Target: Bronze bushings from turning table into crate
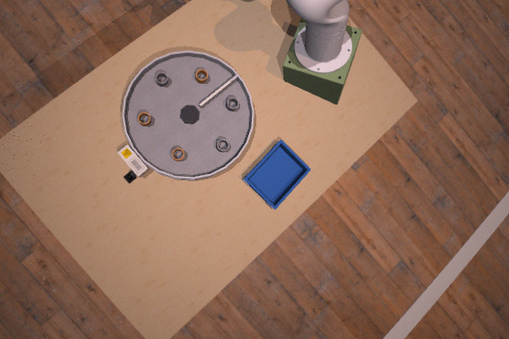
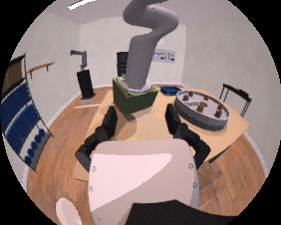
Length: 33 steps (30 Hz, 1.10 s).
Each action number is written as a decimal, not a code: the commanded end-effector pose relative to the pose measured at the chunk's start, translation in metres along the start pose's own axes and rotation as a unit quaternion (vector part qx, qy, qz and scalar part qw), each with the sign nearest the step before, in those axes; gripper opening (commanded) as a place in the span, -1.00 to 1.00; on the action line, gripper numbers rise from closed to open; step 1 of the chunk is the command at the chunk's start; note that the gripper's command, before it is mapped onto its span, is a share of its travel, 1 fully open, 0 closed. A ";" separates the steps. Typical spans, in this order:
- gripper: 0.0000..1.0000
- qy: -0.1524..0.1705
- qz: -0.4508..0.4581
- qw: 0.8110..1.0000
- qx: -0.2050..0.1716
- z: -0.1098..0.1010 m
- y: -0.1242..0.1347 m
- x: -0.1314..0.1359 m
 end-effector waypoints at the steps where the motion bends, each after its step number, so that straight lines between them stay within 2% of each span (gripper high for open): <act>1: 1.00 0.000 0.000 1.000 0.000 0.000 0.000 0.000; 20: 1.00 -0.007 -0.001 1.000 -0.001 0.000 0.000 0.002; 22: 1.00 -0.029 -0.006 1.000 -0.003 0.002 0.001 0.006; 25: 1.00 -0.100 -0.023 0.995 -0.008 0.009 0.005 0.020; 32: 1.00 -0.207 -0.055 0.977 -0.011 0.017 0.010 0.040; 33: 1.00 -0.207 -0.055 0.977 -0.011 0.017 0.010 0.040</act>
Point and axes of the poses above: the point where the finger pads meet when closed, its own z axis out along the fingers, its own x axis across the jaws, y = z × x, the point moved 3 cm from there along -z, back along the fingers, and after that the axes turned 5 degrees about -z, right-handed, at the moved point
